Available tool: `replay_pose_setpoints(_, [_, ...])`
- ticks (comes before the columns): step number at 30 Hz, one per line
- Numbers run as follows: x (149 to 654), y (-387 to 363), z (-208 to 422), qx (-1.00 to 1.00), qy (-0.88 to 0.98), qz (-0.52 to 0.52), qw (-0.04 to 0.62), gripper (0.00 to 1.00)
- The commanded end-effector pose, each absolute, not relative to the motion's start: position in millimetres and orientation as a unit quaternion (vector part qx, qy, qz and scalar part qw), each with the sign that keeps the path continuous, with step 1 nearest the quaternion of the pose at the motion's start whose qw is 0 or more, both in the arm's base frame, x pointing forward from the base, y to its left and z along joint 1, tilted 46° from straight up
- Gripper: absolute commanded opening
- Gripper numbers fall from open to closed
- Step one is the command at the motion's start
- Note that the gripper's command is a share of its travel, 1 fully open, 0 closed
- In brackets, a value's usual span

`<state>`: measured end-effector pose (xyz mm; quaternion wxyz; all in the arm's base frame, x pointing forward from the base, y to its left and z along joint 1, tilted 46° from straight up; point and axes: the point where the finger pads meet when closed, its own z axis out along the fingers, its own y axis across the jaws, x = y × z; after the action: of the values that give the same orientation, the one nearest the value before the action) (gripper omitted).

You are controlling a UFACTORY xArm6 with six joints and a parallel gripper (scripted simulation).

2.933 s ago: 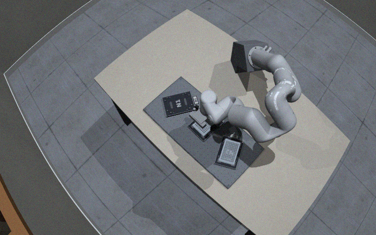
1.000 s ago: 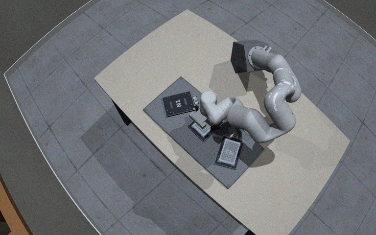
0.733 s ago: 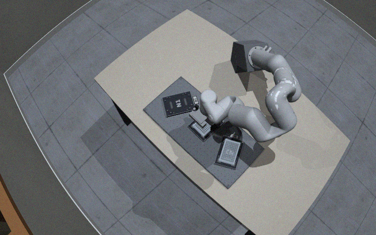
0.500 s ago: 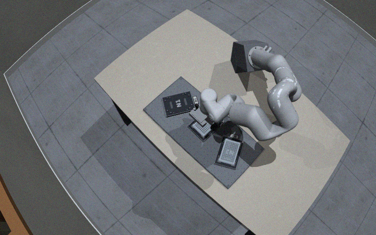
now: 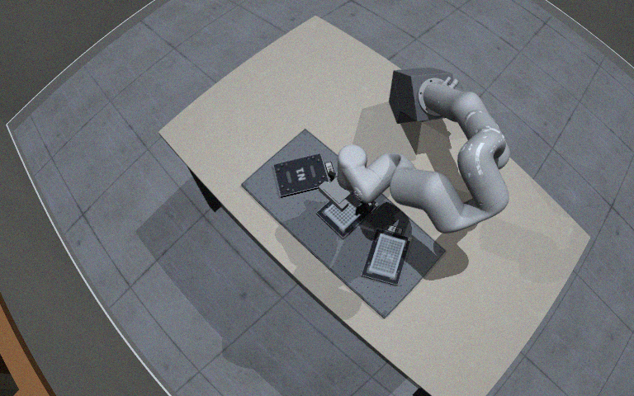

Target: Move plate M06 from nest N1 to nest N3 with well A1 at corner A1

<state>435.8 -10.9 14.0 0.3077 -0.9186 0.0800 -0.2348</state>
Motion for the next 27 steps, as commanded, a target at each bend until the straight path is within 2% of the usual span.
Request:
replay_pose_setpoints(1, [433,-15,20,-0.919,0.08,-0.235,0.307,1.0])
replay_pose_setpoints(27, [415,-35,45,-0.919,0.08,-0.235,0.307,1.0])
